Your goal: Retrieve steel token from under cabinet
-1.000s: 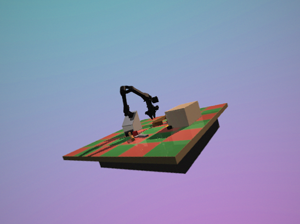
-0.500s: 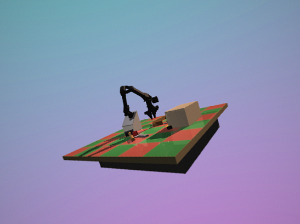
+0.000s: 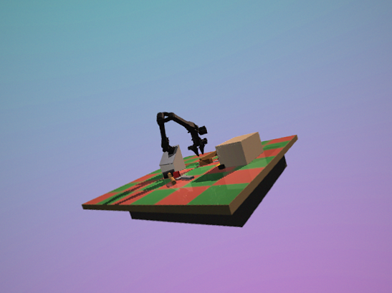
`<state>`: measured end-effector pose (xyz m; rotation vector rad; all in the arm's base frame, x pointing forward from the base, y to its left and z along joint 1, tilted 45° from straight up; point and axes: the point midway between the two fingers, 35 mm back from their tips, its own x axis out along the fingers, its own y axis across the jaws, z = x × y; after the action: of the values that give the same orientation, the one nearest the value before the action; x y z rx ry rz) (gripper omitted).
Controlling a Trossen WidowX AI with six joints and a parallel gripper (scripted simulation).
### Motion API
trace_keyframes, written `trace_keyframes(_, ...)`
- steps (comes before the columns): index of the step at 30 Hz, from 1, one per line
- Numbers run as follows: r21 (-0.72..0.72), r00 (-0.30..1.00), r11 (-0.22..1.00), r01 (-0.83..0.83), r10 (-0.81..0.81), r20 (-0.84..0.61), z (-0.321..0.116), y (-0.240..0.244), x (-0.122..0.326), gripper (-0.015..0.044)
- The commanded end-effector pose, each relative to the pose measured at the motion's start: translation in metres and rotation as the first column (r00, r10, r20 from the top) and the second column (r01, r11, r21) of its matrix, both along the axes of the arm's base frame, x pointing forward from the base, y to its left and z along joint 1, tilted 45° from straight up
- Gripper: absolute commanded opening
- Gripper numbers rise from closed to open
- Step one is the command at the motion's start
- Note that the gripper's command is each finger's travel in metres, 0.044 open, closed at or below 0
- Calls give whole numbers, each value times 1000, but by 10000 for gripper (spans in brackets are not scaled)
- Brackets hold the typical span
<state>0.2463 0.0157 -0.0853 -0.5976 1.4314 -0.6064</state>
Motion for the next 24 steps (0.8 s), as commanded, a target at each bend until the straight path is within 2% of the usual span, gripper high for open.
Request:
trace_keyframes(1, 5, 999, 1000, 29, -29, 25, 0, 0, 0, 270)
trace_keyframes(24, 25, 976, 987, 156, -158, 149, 0, 0, 0, 270)
